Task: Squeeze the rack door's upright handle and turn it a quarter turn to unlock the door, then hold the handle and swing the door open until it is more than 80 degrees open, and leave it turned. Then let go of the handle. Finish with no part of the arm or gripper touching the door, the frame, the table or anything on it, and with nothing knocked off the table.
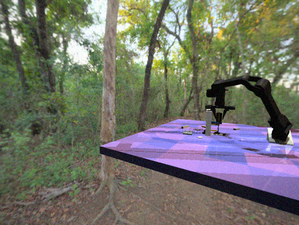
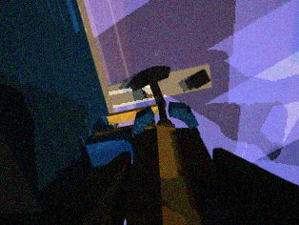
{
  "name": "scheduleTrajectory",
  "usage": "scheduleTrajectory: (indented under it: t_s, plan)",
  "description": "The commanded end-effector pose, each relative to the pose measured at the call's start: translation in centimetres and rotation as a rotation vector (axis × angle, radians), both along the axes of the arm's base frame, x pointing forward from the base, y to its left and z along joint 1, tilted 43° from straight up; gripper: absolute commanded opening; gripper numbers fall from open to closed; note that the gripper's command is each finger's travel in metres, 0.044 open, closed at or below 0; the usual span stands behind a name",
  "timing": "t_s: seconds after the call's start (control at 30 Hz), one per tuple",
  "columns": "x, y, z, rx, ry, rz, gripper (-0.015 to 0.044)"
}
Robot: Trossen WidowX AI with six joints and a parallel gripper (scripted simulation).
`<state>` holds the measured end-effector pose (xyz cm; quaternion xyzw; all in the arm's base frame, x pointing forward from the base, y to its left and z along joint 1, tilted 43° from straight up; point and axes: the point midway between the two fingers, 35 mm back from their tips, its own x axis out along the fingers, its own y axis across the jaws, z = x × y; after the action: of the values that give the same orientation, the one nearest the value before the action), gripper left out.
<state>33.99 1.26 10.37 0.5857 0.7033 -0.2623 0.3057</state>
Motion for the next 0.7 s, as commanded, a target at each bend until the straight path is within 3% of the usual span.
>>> scheduleTrajectory:
  t_s: [0.0, 0.67]
  plan:
    - [0.07, 0.05, 0.02, 0.004, 0.001, -0.005, 0.019]
    - [0.07, 0.05, 0.02, 0.004, 0.001, -0.005, 0.0056]
